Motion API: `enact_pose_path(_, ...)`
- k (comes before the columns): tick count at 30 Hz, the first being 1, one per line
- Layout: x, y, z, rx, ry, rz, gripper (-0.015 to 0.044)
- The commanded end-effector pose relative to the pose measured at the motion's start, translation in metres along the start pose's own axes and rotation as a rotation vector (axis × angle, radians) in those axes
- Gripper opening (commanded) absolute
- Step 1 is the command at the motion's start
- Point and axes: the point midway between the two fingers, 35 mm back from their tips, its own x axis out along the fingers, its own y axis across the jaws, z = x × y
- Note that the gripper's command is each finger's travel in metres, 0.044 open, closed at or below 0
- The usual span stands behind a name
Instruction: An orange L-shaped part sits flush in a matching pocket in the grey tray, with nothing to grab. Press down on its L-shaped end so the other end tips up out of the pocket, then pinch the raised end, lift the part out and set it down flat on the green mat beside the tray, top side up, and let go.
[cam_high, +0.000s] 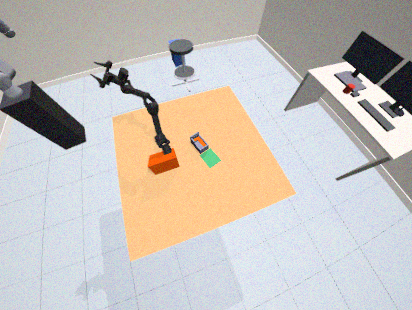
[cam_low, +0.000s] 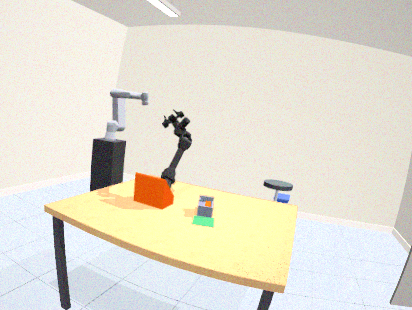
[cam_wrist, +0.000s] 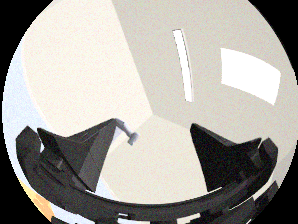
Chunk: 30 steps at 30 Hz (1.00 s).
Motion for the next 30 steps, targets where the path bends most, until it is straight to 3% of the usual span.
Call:
enact_pose_path(1,-0.001,0.002,-0.003,0.0,0.008,0.007,0.0374)
enact_pose_path(9,-0.059,0.036,-0.094,-0.001,0.316,0.198,0.018)
enact_pose_path(20,-0.229,0.044,-0.213,0.082,0.913,0.373,0.018)
enact_pose_path(30,-0.412,0.014,-0.236,0.231,1.442,0.353,0.018)
